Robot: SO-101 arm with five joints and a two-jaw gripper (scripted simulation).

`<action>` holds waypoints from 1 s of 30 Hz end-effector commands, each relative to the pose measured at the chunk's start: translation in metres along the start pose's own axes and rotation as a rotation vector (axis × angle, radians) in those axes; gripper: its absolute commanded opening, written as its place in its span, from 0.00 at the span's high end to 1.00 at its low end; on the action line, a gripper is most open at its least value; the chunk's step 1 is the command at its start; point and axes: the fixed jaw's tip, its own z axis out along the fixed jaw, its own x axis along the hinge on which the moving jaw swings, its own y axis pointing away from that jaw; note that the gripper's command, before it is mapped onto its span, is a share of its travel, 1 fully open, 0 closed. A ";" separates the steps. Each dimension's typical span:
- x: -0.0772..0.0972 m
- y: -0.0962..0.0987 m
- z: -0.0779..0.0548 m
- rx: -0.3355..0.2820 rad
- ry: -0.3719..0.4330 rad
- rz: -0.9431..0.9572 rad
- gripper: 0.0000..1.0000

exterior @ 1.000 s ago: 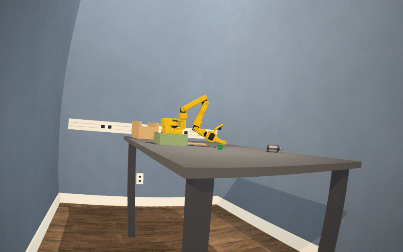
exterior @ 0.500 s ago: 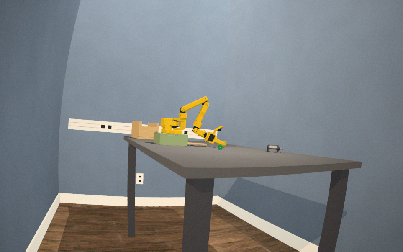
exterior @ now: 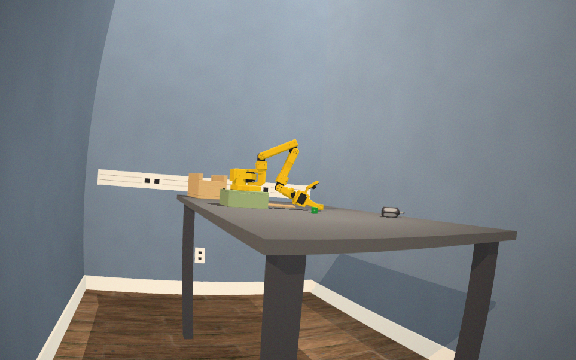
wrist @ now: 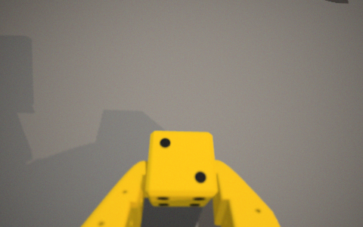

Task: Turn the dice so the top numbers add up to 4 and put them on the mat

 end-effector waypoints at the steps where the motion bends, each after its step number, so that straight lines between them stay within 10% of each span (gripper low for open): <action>1: 0.000 0.002 0.000 -0.009 -0.011 -0.014 1.00; 30: 0.004 0.002 0.002 -0.009 -0.011 -0.014 1.00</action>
